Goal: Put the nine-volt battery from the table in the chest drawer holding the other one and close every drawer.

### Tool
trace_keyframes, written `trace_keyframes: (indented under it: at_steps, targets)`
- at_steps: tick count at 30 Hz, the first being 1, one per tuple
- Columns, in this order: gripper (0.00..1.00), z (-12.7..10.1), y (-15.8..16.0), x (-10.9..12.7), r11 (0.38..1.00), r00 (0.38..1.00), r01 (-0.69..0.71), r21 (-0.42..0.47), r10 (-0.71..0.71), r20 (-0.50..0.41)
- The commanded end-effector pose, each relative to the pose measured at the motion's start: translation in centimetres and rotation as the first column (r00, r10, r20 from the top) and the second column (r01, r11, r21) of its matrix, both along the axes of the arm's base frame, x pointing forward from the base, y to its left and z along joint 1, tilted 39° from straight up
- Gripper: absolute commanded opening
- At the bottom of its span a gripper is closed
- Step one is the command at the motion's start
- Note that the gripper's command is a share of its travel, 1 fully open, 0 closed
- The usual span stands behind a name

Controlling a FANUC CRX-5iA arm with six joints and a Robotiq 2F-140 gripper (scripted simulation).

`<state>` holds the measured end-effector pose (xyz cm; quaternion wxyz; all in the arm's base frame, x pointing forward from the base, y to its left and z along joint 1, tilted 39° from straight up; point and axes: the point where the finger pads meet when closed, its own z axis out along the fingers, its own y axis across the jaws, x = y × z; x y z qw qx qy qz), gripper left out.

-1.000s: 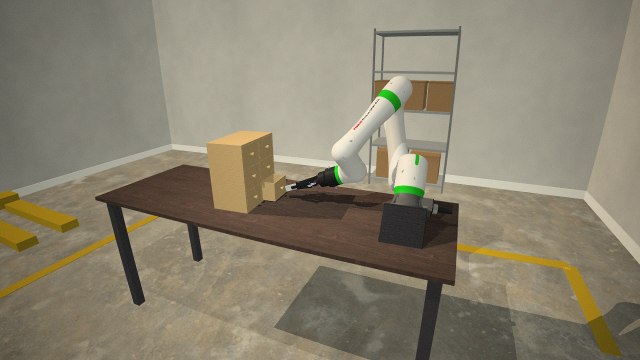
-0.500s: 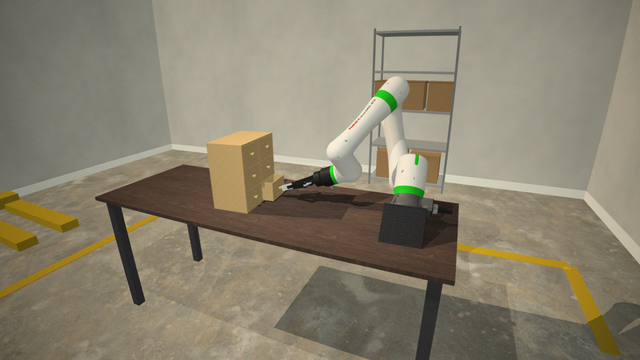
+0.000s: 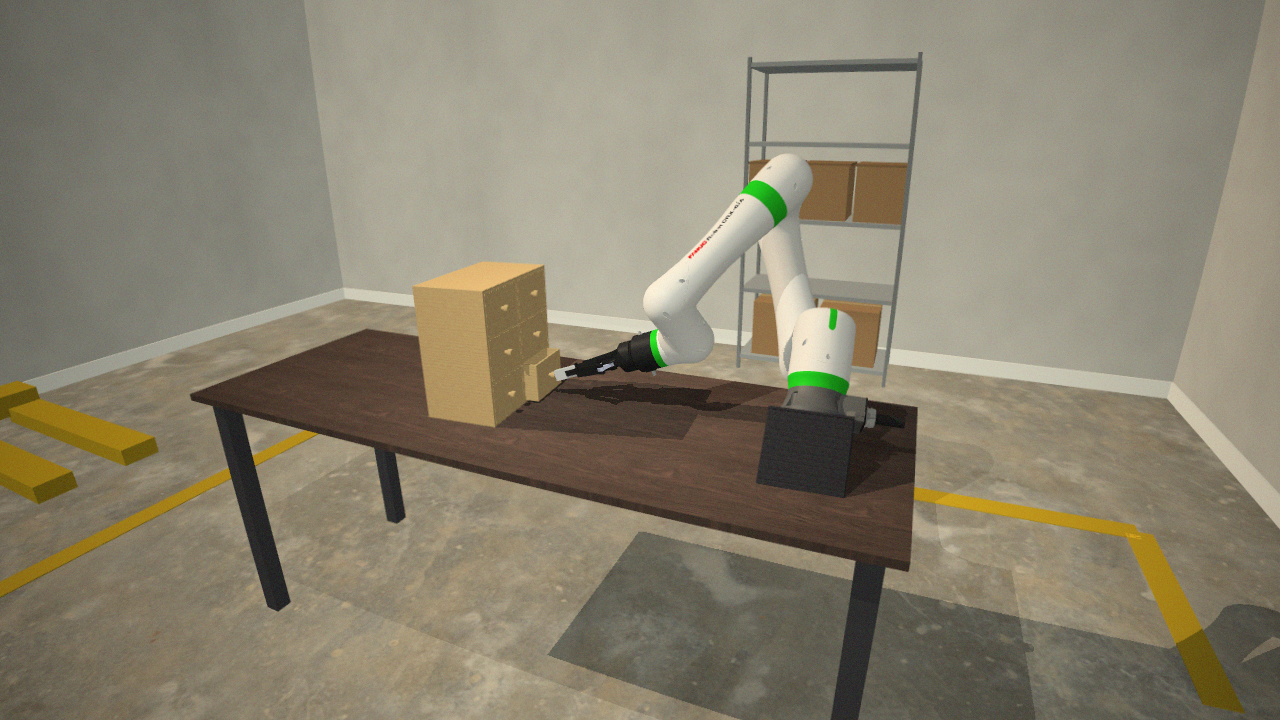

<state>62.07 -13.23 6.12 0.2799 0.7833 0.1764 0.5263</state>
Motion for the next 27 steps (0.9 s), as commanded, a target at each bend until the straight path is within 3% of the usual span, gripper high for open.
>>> trace_keyframes:
  at_steps: [1, 27]
  targets:
    - [0.00, 0.0, 0.0, 0.7, 1.000, 1.000, 0.000, 0.000, 0.000, 0.000]
    - [0.00, -0.1, -0.1, 3.1, 1.000, 1.000, 0.000, 0.000, 0.000, 0.000]
